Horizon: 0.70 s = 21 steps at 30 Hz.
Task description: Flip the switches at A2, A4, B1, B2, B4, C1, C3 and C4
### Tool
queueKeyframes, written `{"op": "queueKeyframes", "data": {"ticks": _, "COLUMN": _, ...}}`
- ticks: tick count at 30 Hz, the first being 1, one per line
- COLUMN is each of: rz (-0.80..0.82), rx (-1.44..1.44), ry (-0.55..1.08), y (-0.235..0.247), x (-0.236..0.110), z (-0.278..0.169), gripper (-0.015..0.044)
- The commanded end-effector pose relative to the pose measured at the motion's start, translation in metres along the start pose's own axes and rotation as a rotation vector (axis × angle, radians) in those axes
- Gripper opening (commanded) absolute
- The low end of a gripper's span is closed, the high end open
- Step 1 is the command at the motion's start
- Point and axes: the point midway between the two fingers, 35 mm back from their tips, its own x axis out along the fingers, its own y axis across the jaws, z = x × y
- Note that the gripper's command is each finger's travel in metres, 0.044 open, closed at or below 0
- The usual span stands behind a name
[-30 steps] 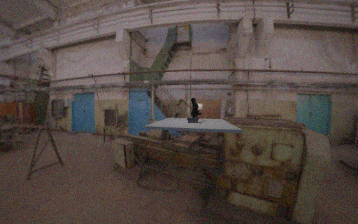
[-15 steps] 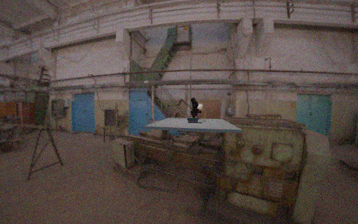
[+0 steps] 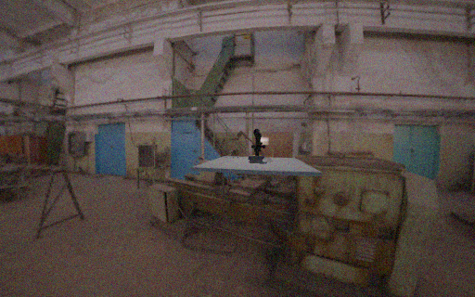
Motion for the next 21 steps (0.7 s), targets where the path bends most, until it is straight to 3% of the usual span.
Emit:
{"op": "queueKeyframes", "data": {"ticks": 1, "rz": 0.004, "rx": -0.004, "ry": 0.023, "y": -0.001, "x": 0.024, "z": 0.0, "gripper": 0.0}}
{"op": "queueKeyframes", "data": {"ticks": 21, "rz": 0.004, "rx": -0.004, "ry": 0.024, "y": -0.001, "x": 0.049, "z": 0.0, "gripper": 0.0}}
